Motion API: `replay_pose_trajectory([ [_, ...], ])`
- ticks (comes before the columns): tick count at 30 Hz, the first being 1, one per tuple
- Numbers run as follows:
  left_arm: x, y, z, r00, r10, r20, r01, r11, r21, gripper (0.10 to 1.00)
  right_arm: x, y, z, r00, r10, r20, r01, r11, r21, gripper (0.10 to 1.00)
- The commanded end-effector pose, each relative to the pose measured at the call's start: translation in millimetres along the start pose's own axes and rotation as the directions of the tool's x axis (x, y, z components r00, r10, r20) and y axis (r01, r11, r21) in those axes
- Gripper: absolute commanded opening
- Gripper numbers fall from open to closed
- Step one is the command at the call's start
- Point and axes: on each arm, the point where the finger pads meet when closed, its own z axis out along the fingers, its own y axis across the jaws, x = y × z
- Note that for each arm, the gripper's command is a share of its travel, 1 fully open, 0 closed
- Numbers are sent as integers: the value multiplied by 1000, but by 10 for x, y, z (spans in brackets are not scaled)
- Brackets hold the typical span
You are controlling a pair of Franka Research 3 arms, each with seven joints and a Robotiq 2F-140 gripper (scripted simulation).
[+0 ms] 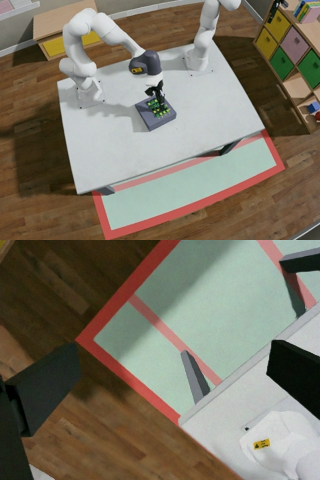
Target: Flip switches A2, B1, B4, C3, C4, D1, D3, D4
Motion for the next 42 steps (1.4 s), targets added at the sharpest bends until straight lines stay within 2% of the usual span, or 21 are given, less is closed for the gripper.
replay_pose_trajectory([
  [1,-17,-6,3,1000,7,4,-7,1000,1,1000,-26,-20,-2,1000,8,6,-8,1000,5,99],
  [36,-17,-6,3,1000,7,4,-7,1000,1,1000,-26,-20,49,1000,8,6,-8,1000,5,99],
  [42,-17,-6,3,1000,7,4,-7,1000,1,1000,-25,-20,-59,1000,8,6,-8,1000,5,99],
])
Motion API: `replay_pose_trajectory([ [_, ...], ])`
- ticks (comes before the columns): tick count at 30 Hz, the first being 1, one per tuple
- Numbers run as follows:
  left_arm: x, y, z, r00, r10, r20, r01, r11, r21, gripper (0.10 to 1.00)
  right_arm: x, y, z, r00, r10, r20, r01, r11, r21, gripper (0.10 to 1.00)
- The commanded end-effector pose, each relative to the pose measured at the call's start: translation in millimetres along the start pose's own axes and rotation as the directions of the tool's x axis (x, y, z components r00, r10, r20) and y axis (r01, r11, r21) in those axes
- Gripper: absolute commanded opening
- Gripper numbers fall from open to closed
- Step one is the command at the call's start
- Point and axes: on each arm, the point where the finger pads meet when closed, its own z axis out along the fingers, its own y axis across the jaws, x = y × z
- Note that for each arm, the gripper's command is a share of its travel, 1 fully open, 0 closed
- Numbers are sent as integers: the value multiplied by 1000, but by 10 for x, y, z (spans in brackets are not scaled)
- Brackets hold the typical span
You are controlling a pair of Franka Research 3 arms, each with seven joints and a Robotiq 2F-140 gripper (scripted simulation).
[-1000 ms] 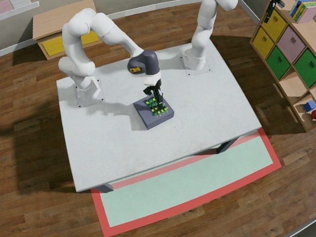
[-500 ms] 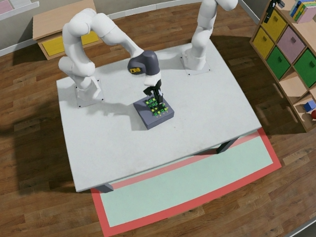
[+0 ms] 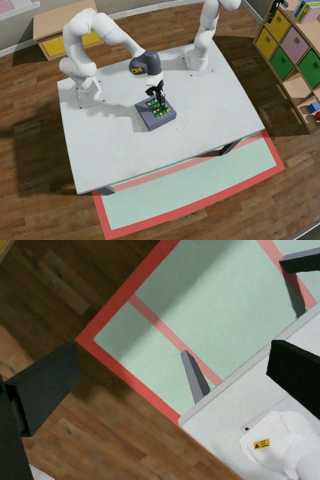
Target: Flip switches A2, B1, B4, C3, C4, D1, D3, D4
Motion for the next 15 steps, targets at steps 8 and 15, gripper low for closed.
replay_pose_trajectory([
  [8,-17,-6,3,1000,7,4,-7,1000,1,1000,6,8,-231,1000,6,-2,-6,1000,-2,99],
  [15,-17,-6,3,1000,7,4,-7,1000,1,1000,6,8,-234,1000,6,-2,-6,1000,-2,99],
])
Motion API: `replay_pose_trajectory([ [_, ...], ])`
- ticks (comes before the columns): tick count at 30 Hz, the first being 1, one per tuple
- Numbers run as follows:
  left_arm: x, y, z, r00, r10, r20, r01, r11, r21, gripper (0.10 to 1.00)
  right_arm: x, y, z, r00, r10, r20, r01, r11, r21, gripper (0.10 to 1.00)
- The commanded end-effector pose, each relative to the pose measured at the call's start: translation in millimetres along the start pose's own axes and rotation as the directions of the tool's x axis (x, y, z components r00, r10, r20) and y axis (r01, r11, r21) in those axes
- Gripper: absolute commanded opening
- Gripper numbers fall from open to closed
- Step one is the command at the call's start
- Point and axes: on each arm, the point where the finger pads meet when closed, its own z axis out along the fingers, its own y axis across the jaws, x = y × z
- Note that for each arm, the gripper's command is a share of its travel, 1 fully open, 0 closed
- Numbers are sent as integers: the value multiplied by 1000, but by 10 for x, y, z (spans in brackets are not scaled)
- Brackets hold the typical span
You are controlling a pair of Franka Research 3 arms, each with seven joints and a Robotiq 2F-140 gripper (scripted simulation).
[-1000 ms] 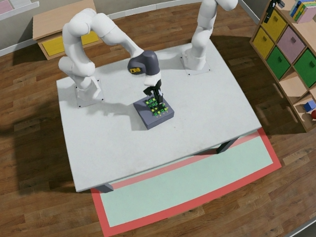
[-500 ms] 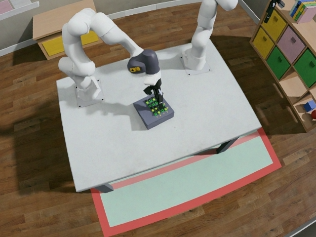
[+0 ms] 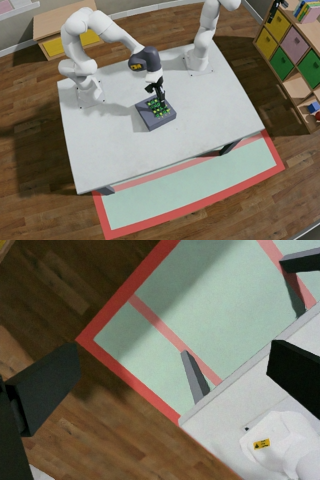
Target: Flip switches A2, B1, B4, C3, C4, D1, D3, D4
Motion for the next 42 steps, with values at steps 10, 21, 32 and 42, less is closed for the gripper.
replay_pose_trajectory([
  [10,-17,-6,3,1000,7,4,-7,1000,1,1000,-45,20,3,1000,-1,-7,0,994,-112,99],
  [21,-17,-6,3,1000,7,4,-7,1000,1,1000,-202,26,8,1000,-1,-7,-1,950,-313,99],
  [32,-17,-6,3,1000,7,4,-7,1000,1,1000,-208,20,12,1000,-1,-7,-1,950,-313,99],
  [42,-17,-6,3,1000,7,4,-7,1000,1,1000,-208,20,12,1000,-1,-7,-1,950,-313,99],
])
